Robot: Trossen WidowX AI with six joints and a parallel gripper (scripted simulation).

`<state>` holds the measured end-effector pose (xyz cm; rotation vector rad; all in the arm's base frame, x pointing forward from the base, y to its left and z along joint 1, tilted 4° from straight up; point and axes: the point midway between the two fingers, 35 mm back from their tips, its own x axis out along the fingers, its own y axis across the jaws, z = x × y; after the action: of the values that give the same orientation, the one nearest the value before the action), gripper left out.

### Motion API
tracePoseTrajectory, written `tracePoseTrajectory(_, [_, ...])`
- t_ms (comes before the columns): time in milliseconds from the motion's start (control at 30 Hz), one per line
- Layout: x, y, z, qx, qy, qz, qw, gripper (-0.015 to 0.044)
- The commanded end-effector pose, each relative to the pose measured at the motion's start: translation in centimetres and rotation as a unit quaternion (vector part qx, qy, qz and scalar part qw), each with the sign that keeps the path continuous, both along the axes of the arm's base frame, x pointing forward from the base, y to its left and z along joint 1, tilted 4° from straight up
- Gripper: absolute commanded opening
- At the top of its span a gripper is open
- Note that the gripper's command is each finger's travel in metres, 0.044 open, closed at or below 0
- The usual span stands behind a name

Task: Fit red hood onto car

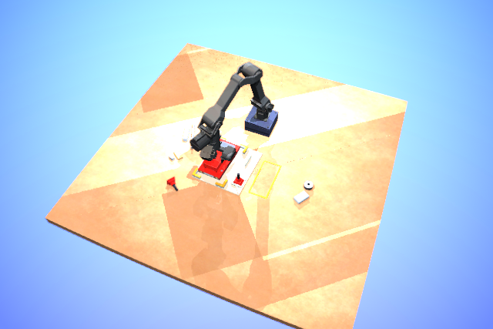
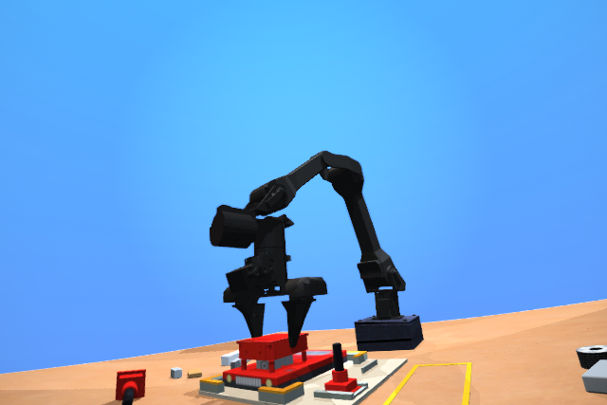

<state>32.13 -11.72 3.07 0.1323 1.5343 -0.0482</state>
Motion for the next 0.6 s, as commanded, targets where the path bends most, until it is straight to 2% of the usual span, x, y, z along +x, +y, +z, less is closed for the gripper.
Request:
tracePoseTrajectory(0, [0.07, 0.03, -0.17, 0.0, -0.002, 0.001, 1.0, 0.0])
tracePoseTrajectory(567, [0.11, 0.08, -1.02, 0.0, -0.002, 0.001, 1.0, 0.0])
